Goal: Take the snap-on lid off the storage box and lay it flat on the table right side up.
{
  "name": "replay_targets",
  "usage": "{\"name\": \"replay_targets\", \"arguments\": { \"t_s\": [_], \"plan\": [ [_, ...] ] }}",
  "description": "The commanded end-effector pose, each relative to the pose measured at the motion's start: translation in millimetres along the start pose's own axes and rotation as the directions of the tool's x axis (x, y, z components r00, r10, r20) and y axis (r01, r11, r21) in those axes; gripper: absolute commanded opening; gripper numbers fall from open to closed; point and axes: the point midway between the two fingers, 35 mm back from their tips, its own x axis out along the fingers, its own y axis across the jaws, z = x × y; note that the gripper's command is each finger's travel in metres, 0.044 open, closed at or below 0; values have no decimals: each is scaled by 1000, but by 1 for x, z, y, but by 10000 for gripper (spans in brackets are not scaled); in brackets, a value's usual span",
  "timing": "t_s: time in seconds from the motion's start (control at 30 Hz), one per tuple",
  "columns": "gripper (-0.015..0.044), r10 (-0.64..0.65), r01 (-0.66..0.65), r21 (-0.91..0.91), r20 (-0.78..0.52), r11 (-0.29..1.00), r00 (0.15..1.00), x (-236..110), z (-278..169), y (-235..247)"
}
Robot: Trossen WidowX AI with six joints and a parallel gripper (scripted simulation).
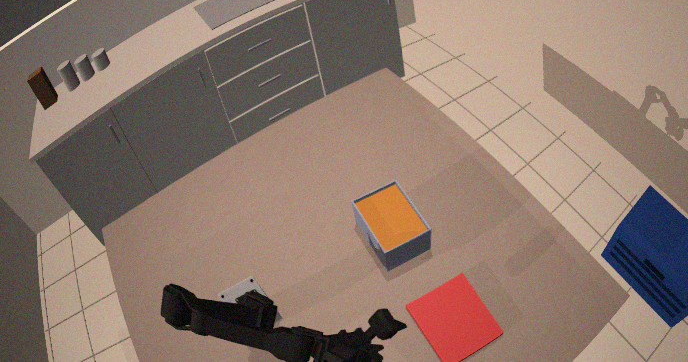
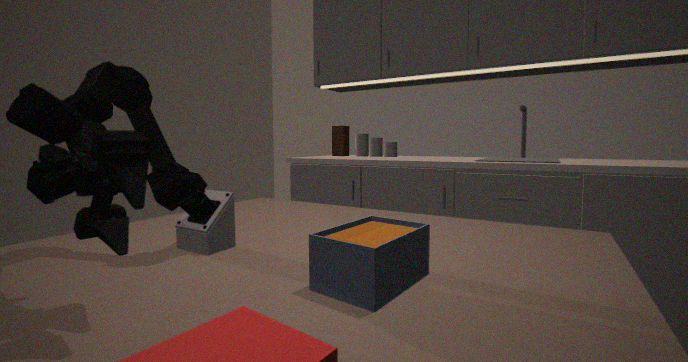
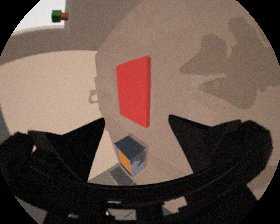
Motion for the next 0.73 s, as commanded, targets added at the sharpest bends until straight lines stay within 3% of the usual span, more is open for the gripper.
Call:
{"name": "replay_targets", "arguments": {
  "t_s": [0.0, 0.6, 0.7],
  "plan": [
    [440, -1, 1, 4, 3, 1000, 1000, 0, -1, -1],
    [440, -1, 1, 4, 3, 1000, 1000, 0, -1, -1],
    [361, -1, 1, 4, 3, 1000, 1000, 0, -1, -1]
  ]
}}
